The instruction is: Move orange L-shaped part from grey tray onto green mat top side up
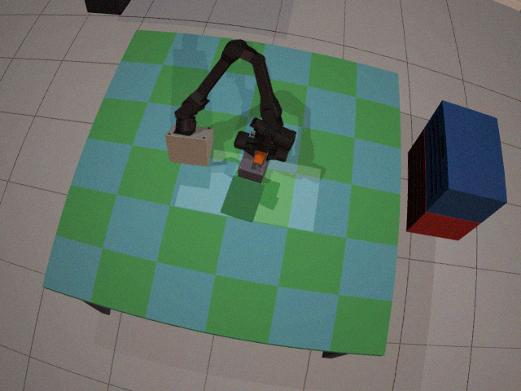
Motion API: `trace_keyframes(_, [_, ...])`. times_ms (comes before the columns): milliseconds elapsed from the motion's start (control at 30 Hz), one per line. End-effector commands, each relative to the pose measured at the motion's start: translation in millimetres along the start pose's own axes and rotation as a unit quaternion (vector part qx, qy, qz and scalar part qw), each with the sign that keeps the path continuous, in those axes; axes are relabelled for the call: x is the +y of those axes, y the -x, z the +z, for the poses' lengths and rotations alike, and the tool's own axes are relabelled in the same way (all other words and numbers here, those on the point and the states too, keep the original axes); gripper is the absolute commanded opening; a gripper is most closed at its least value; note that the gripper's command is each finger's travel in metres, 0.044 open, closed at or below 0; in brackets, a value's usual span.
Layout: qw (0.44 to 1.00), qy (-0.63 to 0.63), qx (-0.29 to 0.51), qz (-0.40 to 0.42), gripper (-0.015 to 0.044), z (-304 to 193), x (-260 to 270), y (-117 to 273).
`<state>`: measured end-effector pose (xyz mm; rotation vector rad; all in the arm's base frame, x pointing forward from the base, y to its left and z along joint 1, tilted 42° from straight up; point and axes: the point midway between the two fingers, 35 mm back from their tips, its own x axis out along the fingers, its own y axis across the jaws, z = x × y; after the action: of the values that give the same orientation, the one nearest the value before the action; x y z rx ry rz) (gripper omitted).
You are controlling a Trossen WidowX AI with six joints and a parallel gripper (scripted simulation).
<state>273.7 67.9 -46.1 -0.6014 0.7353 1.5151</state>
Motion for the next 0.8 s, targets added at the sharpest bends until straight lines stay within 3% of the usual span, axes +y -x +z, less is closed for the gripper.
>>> trace_keyframes(0, [1.0,0.001,0.0,0.0,0.0149,0.2,-0.4,0.5])
trace_keyframes(333, [1.0,0.001,0.0,0.0,0.0082,0.2,-0.4,0.5])
trace_keyframes(433, [1.0,0.001,0.0,0.0,0.0003,0.2,-0.4,0.5])
trace_keyframes(767, [1.0,0.0,0.0,0.0,0.0,0.2,-0.2,5.6])
